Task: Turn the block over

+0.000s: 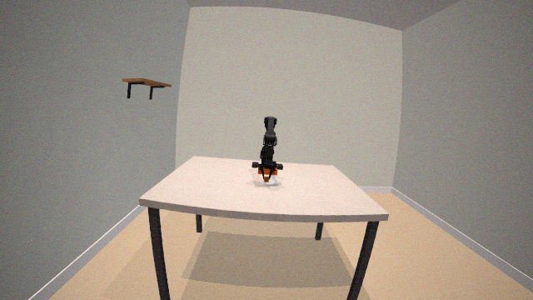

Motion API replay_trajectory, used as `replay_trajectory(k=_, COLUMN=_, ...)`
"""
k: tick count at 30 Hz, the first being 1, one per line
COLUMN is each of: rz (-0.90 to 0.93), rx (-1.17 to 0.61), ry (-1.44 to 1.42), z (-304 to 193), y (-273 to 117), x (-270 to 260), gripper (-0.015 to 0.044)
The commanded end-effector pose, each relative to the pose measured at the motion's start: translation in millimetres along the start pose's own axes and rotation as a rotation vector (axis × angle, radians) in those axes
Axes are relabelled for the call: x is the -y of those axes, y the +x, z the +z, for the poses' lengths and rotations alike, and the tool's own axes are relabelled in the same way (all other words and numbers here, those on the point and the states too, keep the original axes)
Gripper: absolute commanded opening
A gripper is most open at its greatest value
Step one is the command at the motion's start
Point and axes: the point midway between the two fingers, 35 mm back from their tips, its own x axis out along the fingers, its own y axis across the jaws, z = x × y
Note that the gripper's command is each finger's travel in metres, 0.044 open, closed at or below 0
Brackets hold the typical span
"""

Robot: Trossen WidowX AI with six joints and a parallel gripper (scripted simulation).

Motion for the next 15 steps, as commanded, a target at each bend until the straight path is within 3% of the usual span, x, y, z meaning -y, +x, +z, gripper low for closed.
replay_trajectory(k=1, rz=0.004, rx=0.031, ry=0.000, z=0.3, y=-0.7, x=-0.5, gripper=0.0000)
replay_trajectory(k=15, rz=0.002, rx=0.244, ry=0.000, z=2.0, y=7.2, x=-0.4, gripper=0.0000)
